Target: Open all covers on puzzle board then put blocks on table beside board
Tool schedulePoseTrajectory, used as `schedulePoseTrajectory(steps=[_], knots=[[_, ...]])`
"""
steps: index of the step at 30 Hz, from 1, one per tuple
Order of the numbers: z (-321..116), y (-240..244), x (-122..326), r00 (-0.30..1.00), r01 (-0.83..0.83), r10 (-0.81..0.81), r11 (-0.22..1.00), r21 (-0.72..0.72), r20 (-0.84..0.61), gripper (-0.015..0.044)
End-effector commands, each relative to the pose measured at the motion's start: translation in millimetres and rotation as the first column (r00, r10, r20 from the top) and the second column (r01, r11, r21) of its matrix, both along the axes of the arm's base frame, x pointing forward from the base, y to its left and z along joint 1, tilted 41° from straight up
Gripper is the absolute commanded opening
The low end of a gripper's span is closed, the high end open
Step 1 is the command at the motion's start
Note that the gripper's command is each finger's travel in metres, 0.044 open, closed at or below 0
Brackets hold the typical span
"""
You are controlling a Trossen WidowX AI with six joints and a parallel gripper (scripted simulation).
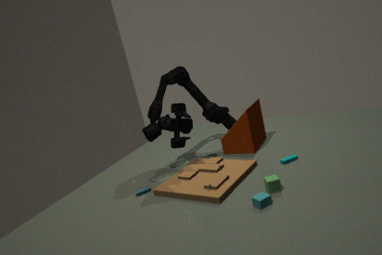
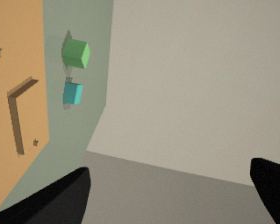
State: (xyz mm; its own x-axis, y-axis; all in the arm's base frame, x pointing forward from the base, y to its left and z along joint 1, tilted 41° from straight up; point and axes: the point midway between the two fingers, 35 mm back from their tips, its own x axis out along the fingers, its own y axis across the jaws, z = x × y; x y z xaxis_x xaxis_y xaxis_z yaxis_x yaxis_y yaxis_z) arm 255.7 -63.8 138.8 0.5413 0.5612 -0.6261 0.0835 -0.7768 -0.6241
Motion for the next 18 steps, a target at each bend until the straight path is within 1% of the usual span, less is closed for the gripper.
schedulePoseTrajectory(steps=[1,2,5,7,10,12,15,18], knots=[[-1,0,0,1.000,-0.008,0.008,1.000,-0.009,0.001,0.0374],[-3,0,0,1.000,-0.031,0.031,0.999,-0.034,0.002,0.0347],[-17,1,1,0.986,-0.166,0.169,0.970,-0.176,-0.003,0.0269],[-26,0,1,0.963,-0.263,0.268,0.927,-0.269,-0.020,0.0216],[-39,-1,0,0.907,-0.407,0.417,0.825,-0.391,-0.064,0.0137],[-48,-3,-1,0.845,-0.509,0.522,0.722,-0.468,-0.114,0.0085],[-60,-7,-2,0.718,-0.647,0.665,0.526,-0.552,-0.208,0.0006],[-70,-11,-3,0.552,-0.750,0.771,0.294,-0.592,-0.317,0.0000]])
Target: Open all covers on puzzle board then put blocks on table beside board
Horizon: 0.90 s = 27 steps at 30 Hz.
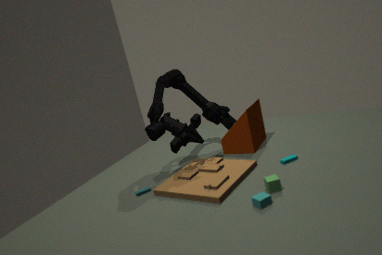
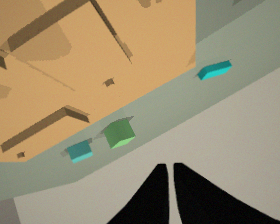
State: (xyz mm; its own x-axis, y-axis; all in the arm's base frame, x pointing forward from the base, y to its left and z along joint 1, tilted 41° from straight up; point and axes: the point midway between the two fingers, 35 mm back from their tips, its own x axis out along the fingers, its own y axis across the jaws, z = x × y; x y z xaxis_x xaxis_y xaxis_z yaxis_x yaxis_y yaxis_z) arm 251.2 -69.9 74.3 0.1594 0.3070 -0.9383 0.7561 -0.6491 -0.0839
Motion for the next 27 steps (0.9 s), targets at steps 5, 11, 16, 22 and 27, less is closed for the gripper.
schedulePoseTrajectory(steps=[5,11,16,22,27], knots=[[-18,-16,2,0.826,-0.563,0.540,0.780,-0.272,-0.160,0.0000],[-23,-29,10,0.387,-0.916,0.815,0.286,-0.281,-0.431,0.0000],[-19,-37,22,-0.085,-0.979,0.782,-0.181,-0.094,-0.618,0.0000],[-11,-39,35,-0.400,-0.886,0.622,-0.449,0.112,-0.673,0.0000],[-11,-39,35,-0.400,-0.886,0.622,-0.449,0.112,-0.673,0.0000]])
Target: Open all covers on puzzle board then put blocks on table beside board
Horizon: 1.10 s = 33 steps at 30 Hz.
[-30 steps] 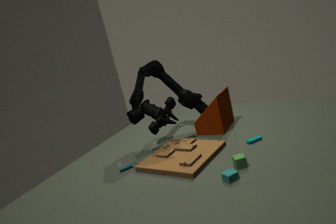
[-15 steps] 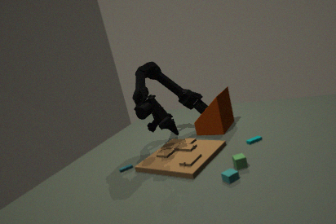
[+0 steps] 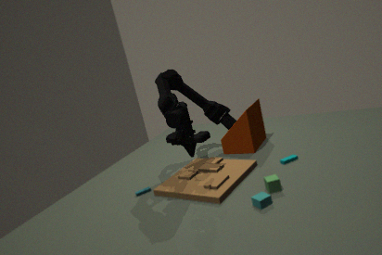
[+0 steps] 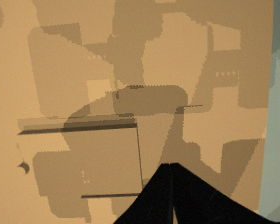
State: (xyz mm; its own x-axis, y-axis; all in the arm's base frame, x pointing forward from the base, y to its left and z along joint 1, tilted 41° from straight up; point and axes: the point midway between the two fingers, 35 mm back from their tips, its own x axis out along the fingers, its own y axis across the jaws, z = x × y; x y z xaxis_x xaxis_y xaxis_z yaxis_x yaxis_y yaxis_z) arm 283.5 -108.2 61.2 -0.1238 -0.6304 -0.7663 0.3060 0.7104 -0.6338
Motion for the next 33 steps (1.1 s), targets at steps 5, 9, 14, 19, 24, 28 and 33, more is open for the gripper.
schedulePoseTrajectory(steps=[5,9,14,19,24,28,33], knots=[[1.9,-0.9,2.4,1.000,-0.015,0.015,1.000,-0.010,-0.005,0.0000],[1.9,-0.9,2.4,1.000,-0.015,0.015,1.000,-0.010,-0.005,0.0000],[1.9,-0.9,2.4,1.000,-0.015,0.015,1.000,-0.010,-0.005,0.0000],[1.9,-0.9,2.4,1.000,-0.015,0.015,1.000,-0.010,-0.005,0.0000],[1.2,-1.5,2.4,1.000,-0.015,0.015,1.000,-0.010,-0.005,0.0000],[-1.4,-3.7,2.4,1.000,-0.015,0.015,1.000,-0.010,-0.005,0.0000],[-5.2,-7.0,2.3,1.000,-0.015,0.015,1.000,-0.010,-0.005,0.0000]])
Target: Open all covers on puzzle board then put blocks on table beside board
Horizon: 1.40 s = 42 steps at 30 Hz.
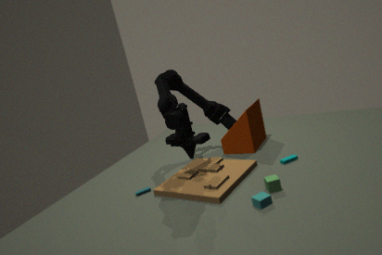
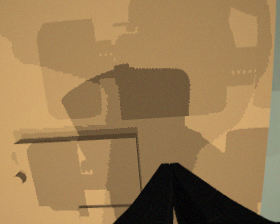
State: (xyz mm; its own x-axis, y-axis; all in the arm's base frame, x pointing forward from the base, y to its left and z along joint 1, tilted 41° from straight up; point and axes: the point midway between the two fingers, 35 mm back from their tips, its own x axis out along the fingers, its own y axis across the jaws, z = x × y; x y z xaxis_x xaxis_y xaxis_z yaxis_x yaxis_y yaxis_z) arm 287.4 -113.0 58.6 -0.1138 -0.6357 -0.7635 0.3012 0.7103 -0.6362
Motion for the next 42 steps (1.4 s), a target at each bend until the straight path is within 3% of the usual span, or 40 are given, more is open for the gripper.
schedulePoseTrajectory(steps=[1,42], knots=[[-3,-3,-2,1.000,-0.005,0.005,1.000,-0.005,-0.009,0.0000],[-33,-30,-6,1.000,-0.005,0.005,1.000,-0.006,-0.009,0.0000]])
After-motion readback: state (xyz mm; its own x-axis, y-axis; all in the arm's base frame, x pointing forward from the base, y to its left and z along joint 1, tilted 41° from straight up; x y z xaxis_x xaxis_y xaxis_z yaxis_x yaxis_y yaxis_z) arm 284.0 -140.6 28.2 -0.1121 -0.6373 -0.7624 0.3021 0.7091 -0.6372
